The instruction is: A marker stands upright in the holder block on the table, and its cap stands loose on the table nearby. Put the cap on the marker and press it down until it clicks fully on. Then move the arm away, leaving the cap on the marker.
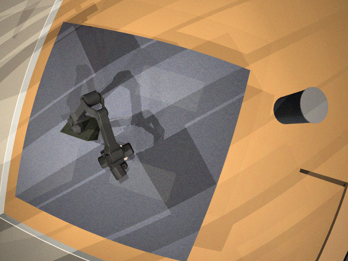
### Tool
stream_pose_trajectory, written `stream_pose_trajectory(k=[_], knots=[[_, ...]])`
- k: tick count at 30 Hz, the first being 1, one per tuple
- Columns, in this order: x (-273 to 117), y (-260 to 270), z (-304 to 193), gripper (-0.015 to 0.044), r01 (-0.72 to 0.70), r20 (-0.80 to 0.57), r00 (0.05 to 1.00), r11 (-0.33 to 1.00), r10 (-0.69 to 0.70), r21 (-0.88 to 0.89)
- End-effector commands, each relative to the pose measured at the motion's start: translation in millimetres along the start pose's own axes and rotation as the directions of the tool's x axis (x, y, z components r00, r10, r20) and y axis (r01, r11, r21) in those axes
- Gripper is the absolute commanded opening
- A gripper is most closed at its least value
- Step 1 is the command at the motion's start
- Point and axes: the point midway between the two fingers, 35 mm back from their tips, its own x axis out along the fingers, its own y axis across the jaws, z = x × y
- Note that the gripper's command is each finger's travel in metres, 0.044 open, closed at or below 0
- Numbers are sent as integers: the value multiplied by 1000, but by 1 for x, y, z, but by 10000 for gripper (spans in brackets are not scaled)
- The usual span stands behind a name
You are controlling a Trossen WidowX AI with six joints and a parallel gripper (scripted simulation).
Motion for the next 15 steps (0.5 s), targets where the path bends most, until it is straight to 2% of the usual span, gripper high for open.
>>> stream_pose_trajectory(k=[1,15], knots=[[9,0,-1,0,-4,-4,1000,1000,4,4],[29,-1,-3,0,-5,-6,1000,1000,5,4]])
